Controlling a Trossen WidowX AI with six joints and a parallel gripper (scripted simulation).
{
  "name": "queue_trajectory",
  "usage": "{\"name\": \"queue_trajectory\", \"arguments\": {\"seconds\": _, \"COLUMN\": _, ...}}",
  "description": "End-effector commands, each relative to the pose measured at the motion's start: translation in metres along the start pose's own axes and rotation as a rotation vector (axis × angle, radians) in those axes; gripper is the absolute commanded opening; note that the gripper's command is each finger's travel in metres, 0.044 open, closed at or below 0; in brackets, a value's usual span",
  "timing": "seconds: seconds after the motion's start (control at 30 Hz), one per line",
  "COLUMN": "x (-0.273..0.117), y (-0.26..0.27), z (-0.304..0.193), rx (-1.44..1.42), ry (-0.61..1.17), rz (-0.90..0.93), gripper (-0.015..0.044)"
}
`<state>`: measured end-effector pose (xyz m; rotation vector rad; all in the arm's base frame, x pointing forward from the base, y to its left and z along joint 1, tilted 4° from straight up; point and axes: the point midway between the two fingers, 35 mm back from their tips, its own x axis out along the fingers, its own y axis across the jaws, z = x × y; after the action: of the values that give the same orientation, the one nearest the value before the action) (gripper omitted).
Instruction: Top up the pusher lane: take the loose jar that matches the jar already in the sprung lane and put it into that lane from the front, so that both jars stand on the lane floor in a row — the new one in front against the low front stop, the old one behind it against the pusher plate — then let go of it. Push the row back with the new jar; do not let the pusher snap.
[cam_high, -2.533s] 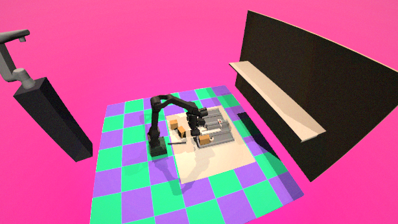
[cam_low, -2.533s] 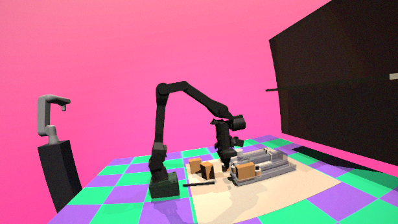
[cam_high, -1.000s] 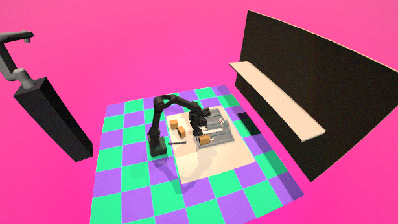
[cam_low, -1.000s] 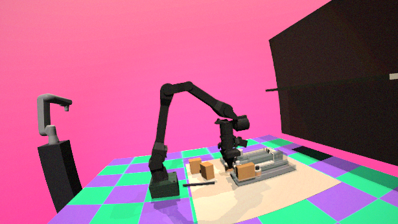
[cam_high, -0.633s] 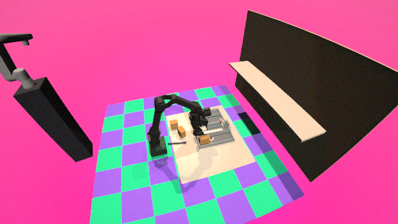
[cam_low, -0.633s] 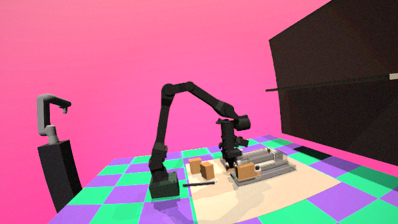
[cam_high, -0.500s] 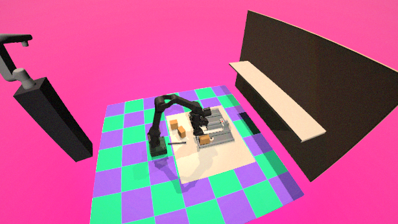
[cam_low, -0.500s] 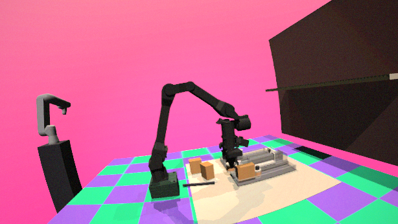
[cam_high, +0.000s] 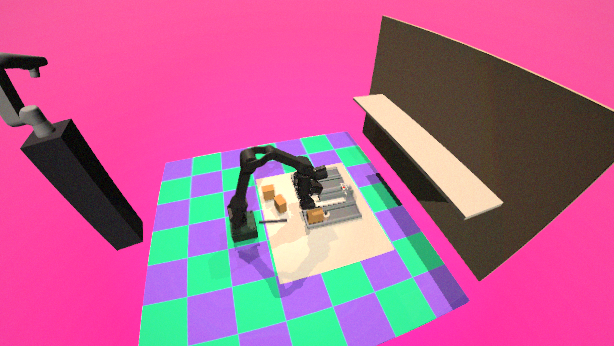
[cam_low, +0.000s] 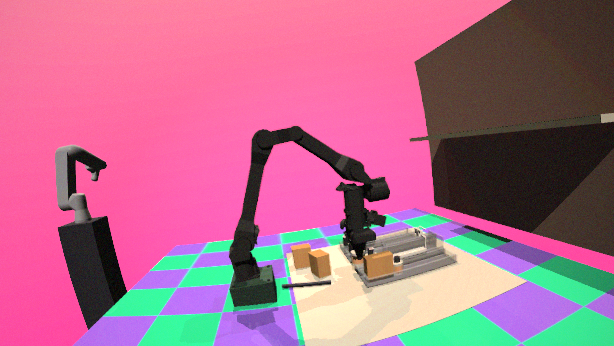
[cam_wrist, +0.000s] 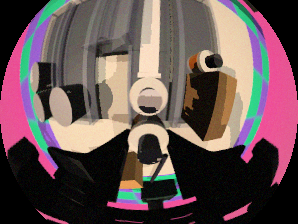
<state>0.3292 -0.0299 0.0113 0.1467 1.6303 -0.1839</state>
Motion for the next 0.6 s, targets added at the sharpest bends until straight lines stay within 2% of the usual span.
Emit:
{"name": "queue_trajectory", "arguments": {"seconds": 0.0, "x": -0.0025, "y": 0.0007, "z": 0.0096, "rx": -0.003, "ry": -0.025, "rz": 0.002, "gripper": 0.0000}}
{"name": "queue_trajectory", "arguments": {"seconds": 0.57, "x": -0.0040, "y": 0.0006, "z": 0.0171, "rx": -0.003, "ry": -0.026, "rz": 0.002, "gripper": 0.0000}}
